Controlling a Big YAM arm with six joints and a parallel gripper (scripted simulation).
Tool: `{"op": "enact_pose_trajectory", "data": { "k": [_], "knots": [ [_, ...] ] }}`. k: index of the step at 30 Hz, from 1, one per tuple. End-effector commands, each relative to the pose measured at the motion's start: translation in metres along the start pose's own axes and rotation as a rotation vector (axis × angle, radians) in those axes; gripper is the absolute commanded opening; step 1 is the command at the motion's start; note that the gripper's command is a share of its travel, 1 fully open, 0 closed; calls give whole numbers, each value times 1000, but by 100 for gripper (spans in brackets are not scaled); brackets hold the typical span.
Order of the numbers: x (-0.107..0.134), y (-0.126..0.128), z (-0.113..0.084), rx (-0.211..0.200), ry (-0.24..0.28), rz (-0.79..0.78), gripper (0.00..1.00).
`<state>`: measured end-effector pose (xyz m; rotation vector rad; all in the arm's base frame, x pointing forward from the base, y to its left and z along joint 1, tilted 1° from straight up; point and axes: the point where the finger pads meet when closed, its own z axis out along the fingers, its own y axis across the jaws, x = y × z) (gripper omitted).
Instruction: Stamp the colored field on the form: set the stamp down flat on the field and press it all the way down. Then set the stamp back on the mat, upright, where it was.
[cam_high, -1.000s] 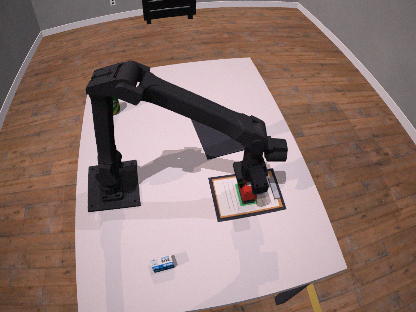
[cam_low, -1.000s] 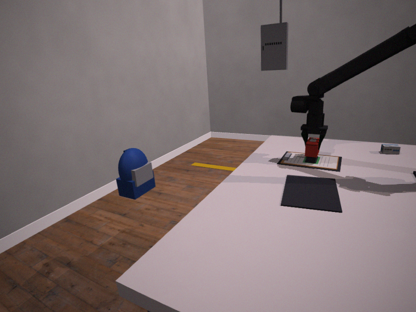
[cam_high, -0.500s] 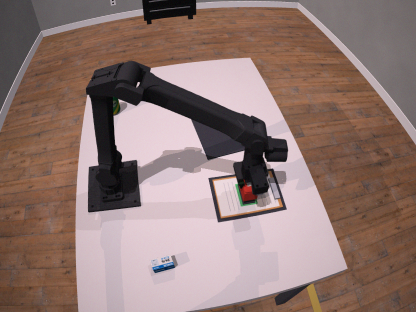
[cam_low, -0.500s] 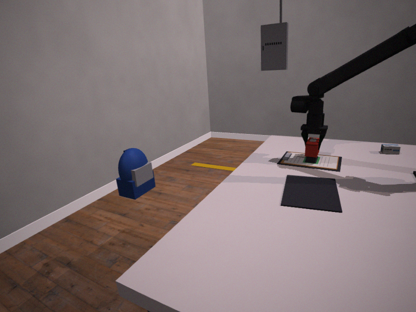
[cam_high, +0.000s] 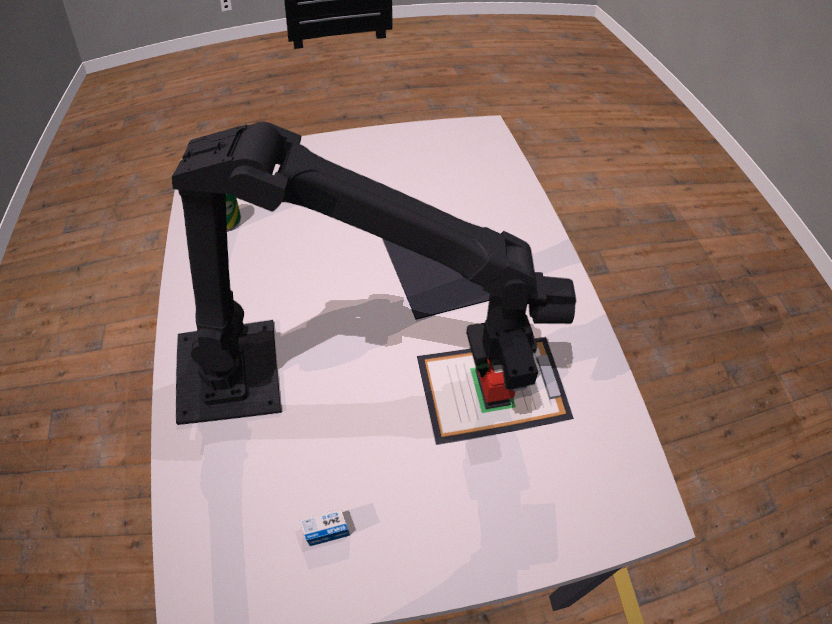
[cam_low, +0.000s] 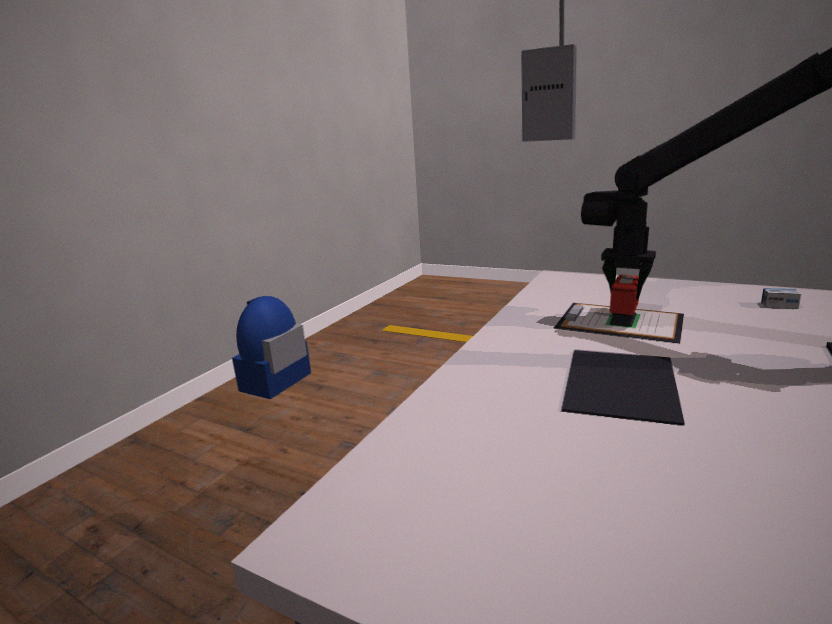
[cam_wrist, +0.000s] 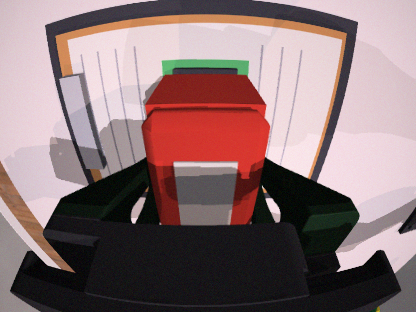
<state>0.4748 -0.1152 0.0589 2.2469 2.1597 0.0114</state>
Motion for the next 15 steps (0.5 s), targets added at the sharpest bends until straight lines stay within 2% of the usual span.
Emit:
{"op": "enact_pose_trajectory", "data": {
  "k": [1, 15],
  "knots": [
    [-2, 1, 23, 13, 3, 8, 30],
    [-2, 1, 40, 13, 3, 8, 30]
  ]
}}
